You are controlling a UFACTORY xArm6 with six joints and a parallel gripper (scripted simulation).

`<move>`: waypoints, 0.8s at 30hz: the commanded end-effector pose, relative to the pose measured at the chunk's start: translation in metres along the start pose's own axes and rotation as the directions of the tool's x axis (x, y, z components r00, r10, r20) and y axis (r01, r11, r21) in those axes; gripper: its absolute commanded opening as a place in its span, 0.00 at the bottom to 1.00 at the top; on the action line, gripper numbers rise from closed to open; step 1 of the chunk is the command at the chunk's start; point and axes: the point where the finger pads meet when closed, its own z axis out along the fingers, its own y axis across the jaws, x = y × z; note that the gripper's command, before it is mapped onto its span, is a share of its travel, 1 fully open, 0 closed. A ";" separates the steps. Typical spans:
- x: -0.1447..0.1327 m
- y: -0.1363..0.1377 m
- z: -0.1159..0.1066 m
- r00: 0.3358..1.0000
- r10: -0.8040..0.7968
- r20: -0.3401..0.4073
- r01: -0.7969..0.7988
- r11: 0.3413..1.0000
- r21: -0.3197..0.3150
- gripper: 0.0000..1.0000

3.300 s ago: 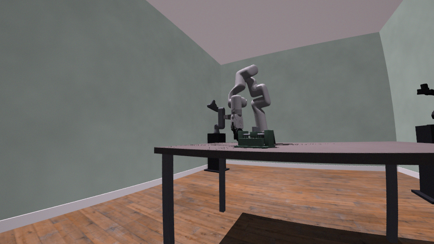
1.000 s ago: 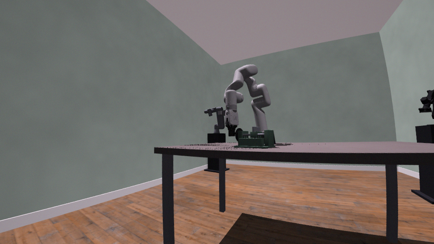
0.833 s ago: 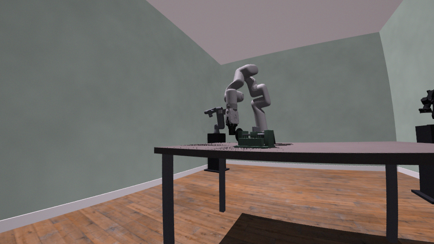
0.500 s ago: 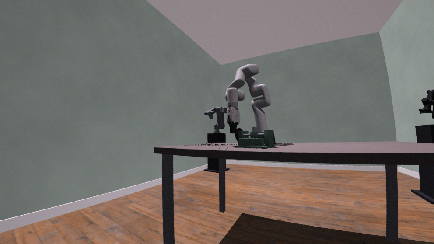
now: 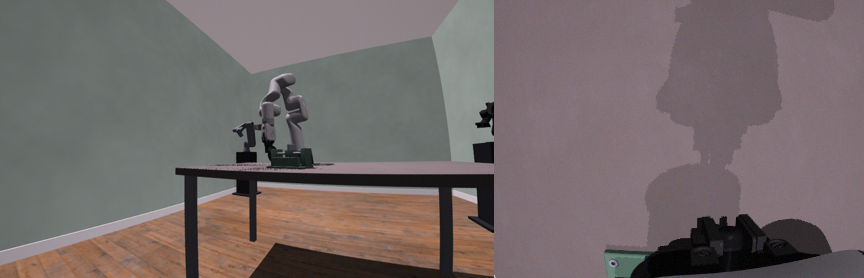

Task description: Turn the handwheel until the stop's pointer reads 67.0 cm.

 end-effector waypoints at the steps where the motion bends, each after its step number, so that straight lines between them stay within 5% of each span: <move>1: 0.000 0.003 0.002 1.000 0.000 0.000 0.000 1.000 0.009 0.06; 24: 0.000 0.005 0.046 1.000 0.000 0.000 0.000 1.000 0.009 0.06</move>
